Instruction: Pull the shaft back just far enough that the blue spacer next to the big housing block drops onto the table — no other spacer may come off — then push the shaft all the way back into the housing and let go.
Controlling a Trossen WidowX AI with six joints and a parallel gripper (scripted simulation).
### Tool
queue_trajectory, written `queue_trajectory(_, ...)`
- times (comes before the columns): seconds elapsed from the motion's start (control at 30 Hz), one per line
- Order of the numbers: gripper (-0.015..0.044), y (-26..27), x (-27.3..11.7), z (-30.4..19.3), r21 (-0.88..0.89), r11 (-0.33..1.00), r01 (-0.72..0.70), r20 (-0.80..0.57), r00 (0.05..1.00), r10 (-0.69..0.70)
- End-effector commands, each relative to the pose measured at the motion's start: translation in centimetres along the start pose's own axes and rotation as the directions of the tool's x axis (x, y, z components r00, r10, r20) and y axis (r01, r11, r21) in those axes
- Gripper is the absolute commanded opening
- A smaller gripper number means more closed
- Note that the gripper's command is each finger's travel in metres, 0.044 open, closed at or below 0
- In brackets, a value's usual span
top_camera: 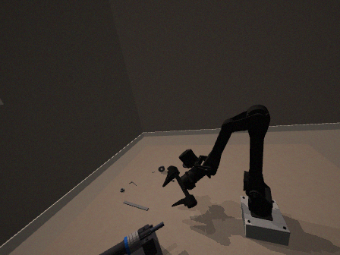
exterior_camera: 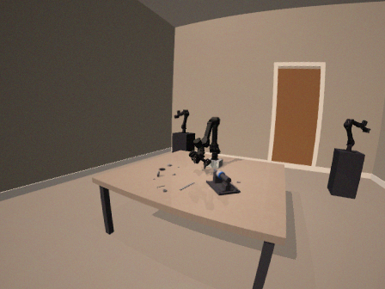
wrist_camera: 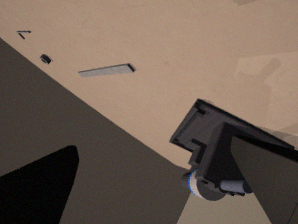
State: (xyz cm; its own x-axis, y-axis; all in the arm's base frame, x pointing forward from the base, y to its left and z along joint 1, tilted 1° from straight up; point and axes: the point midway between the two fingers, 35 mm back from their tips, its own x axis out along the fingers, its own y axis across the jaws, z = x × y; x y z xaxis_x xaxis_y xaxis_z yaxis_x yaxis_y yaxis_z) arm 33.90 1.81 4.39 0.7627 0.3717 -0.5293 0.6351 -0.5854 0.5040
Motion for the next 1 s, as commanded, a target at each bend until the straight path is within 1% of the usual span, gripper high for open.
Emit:
queue_trajectory(0.0,0.044,-5.8,1.4,-4.9,0.309,0.928,0.208,-0.135,0.975,-0.174)
queue_trajectory(0.07,0.044,-7.5,1.5,-6.3,0.39,0.879,0.276,-0.17,0.959,-0.226)
queue_trajectory(0.13,0.044,-7.3,1.7,-6.3,0.411,0.863,0.295,-0.179,0.954,-0.24)
queue_trajectory(0.97,0.044,-7.4,1.7,-6.4,0.411,0.863,0.295,-0.18,0.954,-0.24)
